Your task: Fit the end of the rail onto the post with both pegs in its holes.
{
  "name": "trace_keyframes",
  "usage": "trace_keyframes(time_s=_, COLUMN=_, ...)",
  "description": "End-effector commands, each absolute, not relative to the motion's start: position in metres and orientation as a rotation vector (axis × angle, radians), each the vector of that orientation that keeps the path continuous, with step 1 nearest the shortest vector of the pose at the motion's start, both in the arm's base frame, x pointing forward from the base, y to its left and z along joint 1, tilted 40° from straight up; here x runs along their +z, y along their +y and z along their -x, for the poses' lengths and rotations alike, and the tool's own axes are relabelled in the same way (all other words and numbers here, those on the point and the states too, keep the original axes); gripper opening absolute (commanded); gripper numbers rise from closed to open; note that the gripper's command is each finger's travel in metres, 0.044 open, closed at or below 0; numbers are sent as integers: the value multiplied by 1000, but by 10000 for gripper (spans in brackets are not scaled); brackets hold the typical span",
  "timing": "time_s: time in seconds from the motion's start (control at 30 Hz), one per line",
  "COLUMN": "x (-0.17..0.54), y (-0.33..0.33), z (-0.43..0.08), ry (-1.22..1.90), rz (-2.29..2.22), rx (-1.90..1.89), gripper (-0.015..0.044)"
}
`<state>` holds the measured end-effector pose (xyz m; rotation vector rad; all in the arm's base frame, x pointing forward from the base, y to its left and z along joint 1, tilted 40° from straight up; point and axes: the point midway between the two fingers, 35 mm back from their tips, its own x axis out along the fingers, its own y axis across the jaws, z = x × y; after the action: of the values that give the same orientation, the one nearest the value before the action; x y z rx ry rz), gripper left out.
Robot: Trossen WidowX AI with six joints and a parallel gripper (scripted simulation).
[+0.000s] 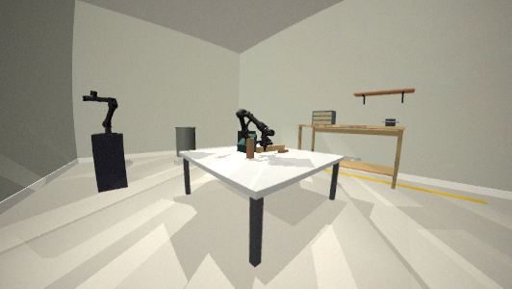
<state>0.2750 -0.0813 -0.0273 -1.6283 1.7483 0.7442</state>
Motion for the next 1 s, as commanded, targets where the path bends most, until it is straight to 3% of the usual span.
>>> trace_keyframes(time_s=0.0, x=-26, y=-82, z=-275, ry=1746, rz=1633, rx=748, gripper=0)
trace_keyframes(time_s=0.97, x=-20, y=-89, z=-275, ry=1747, rz=1633, rx=748, gripper=0)
